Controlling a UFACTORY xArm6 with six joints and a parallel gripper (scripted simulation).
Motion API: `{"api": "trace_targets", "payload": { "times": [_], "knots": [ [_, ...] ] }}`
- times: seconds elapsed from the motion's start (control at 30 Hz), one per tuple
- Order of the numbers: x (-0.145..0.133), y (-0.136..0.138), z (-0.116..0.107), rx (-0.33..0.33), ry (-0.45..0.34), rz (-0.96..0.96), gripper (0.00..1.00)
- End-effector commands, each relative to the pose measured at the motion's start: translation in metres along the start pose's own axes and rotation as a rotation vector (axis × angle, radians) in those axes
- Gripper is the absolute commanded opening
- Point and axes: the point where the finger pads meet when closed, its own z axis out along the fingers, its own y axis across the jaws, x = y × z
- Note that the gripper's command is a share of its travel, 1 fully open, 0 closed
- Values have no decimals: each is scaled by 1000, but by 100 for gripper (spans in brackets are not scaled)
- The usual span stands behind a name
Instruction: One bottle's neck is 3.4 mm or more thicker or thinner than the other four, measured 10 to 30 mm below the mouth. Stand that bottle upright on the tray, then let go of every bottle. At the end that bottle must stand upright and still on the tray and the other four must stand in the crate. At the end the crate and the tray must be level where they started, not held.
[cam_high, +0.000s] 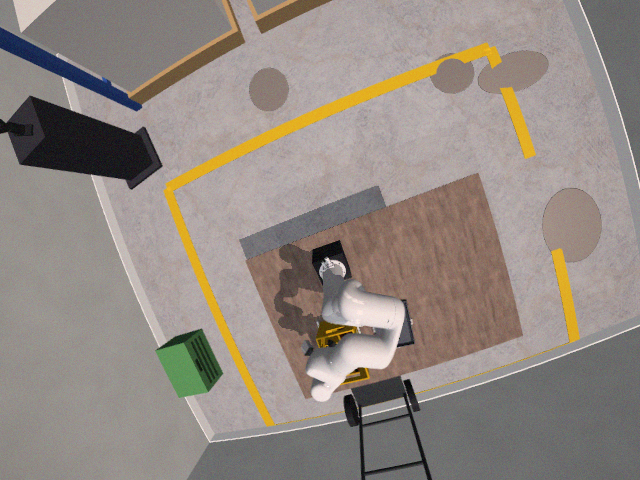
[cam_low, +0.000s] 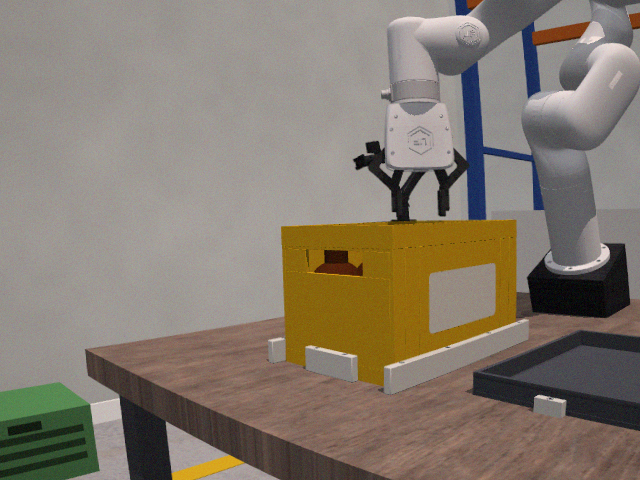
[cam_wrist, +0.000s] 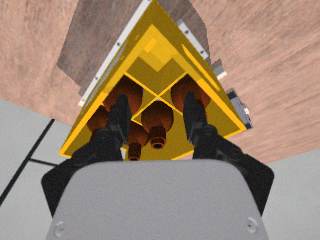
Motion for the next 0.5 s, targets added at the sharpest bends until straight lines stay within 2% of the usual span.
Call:
{"api": "trace_targets", "payload": {
  "times": [0.0, 0.47],
  "knots": [
    [0, -1, -1, 3, -1, -1, 65],
    [0, -1, 3, 3, -1, -1, 65]
  ]
}}
